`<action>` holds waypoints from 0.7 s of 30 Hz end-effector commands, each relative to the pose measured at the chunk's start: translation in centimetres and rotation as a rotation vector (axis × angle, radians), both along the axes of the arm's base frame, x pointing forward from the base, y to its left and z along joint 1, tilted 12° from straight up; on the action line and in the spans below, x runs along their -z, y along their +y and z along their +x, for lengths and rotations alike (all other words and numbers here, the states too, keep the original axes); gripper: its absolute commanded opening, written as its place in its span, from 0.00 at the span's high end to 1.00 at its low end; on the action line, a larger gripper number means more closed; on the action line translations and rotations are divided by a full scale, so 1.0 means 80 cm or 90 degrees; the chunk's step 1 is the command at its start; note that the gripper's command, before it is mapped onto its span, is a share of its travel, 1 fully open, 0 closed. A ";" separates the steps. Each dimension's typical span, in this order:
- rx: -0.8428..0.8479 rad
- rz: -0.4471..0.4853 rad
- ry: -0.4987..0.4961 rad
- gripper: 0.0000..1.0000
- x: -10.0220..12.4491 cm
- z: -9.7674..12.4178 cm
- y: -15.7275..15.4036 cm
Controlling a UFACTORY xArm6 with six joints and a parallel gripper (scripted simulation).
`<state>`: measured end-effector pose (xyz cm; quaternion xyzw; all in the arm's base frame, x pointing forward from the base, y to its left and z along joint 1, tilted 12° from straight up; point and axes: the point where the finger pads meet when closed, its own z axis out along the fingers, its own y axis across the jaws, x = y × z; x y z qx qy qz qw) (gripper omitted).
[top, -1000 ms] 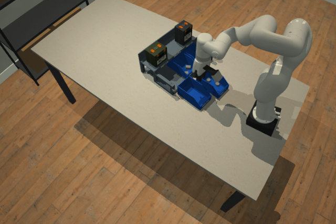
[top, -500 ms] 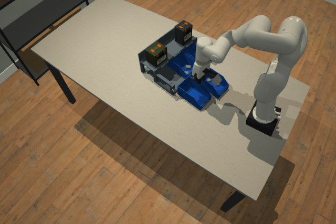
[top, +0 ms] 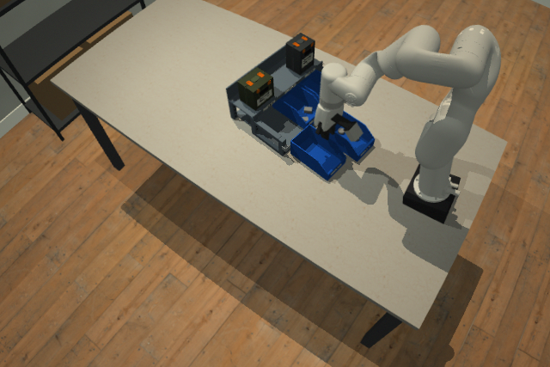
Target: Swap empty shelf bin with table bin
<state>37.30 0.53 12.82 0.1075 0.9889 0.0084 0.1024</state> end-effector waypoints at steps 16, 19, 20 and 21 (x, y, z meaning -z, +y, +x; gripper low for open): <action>0.000 0.000 -0.002 0.74 -0.001 0.002 0.000; 0.000 0.000 -0.002 0.74 -0.001 0.002 0.000; 0.000 0.000 -0.002 0.74 -0.001 0.002 0.000; 0.000 0.000 -0.002 0.74 -0.001 0.003 0.000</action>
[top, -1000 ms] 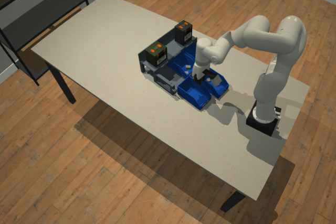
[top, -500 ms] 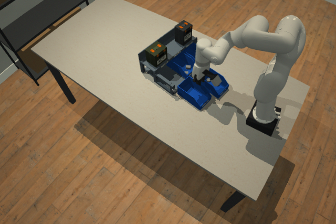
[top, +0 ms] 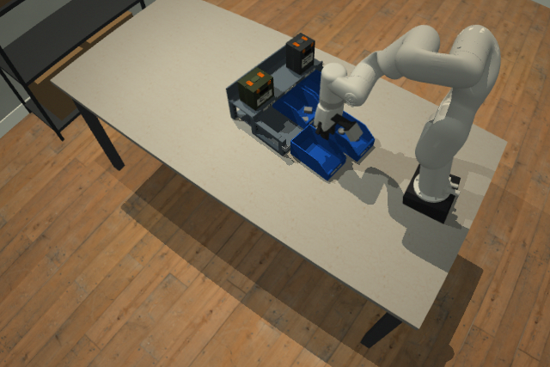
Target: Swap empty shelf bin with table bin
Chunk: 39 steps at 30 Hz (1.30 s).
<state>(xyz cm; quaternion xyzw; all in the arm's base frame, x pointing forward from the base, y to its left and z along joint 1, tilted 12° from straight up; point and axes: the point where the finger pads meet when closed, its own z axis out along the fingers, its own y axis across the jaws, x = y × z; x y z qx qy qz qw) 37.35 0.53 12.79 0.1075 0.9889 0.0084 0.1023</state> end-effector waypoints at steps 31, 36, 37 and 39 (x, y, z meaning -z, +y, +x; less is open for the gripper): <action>0.000 0.000 -0.002 0.74 0.000 0.003 0.000; 0.000 0.000 -0.002 0.74 0.005 0.004 0.000; 0.000 0.000 -0.002 0.74 0.006 0.004 0.000; 0.000 0.000 -0.002 0.74 0.009 0.005 0.000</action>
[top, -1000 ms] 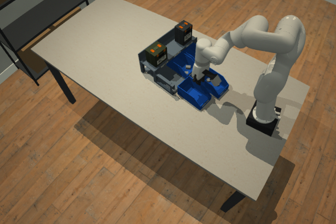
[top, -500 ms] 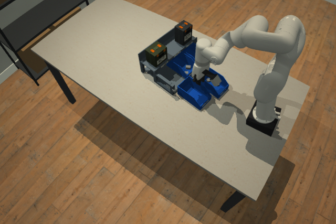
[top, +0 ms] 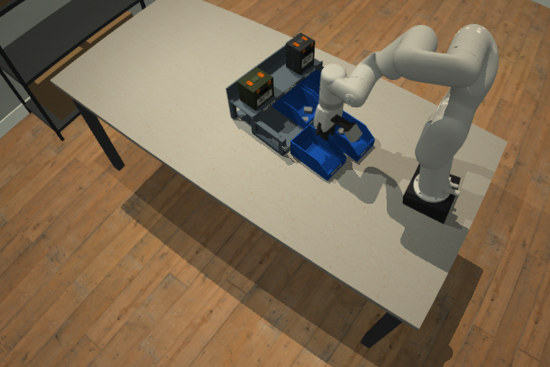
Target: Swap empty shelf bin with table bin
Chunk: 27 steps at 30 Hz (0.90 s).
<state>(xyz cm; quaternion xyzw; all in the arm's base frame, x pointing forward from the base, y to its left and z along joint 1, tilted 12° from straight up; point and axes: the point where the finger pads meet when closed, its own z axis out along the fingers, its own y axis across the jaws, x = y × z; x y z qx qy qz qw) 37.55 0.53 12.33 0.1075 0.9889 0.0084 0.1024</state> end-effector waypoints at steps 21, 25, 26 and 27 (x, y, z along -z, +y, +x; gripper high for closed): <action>0.000 0.000 -0.002 0.74 0.036 0.009 0.000; 0.000 0.000 -0.002 0.74 0.038 0.010 0.000; 0.000 0.000 -0.002 0.74 0.040 0.010 0.000; 0.000 0.000 -0.002 0.74 0.040 0.010 0.000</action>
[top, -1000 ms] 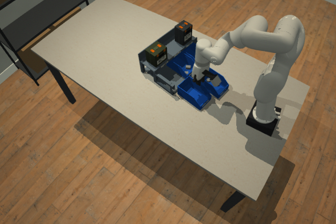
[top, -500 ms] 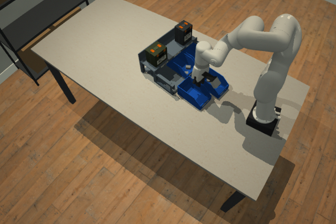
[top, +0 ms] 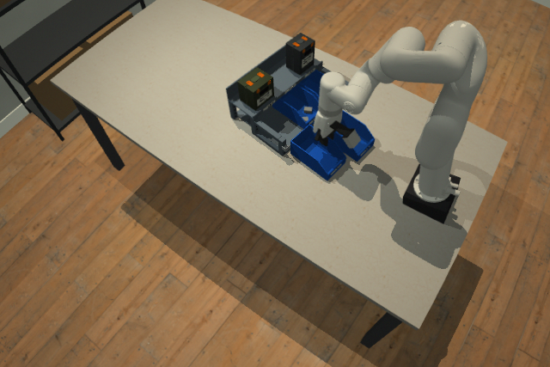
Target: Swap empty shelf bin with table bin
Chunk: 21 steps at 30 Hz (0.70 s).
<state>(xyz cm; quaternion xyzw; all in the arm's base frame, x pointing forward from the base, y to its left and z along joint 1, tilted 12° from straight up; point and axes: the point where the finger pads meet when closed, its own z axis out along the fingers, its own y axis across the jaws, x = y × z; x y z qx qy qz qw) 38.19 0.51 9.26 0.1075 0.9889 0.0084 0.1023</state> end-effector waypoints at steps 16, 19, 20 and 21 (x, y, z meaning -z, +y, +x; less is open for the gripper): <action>0.000 0.000 -0.002 0.74 0.006 0.003 0.000; 0.000 0.000 -0.002 0.74 0.006 0.003 0.000; 0.000 0.000 -0.002 0.74 0.006 0.003 0.000; 0.000 0.000 -0.002 0.74 0.006 0.003 0.000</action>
